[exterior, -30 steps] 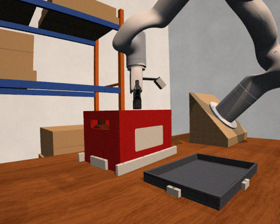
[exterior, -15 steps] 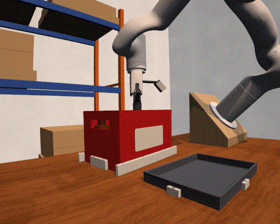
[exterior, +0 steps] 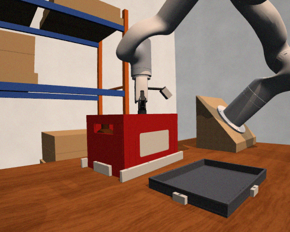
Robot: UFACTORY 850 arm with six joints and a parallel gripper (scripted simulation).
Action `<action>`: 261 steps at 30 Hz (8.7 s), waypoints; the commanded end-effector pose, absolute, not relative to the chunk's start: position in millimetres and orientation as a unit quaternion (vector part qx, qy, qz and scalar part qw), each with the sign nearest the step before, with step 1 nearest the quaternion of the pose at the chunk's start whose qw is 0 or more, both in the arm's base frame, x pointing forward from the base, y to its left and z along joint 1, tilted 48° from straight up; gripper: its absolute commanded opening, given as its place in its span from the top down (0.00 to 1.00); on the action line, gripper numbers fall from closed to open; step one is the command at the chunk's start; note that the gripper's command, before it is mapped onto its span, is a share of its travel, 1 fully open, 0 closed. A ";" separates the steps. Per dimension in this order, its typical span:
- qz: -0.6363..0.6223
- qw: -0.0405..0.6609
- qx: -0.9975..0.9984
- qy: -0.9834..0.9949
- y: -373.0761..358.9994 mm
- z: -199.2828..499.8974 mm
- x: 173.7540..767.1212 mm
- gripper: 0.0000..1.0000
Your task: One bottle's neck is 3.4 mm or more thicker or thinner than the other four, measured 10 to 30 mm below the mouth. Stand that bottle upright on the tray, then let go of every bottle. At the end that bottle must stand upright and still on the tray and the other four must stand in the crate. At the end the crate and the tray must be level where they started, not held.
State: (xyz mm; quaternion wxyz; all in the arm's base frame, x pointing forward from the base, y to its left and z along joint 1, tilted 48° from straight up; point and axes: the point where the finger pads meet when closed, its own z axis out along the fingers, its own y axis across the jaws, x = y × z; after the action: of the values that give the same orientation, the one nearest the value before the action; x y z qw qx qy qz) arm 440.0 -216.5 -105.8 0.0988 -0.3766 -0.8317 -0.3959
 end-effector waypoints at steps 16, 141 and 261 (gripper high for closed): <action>-0.396 0.098 -0.377 -0.832 -210.3 -112.0 441.9 0.35; -0.396 0.098 -0.377 -0.832 -256.2 -70.1 433.4 0.35; -0.396 0.098 -0.377 -0.832 -208.2 10.0 430.6 0.35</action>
State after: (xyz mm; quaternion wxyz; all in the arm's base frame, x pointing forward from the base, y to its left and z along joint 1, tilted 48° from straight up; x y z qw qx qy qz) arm 429.9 -208.6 10.7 0.0987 -0.3765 -0.8317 -0.3960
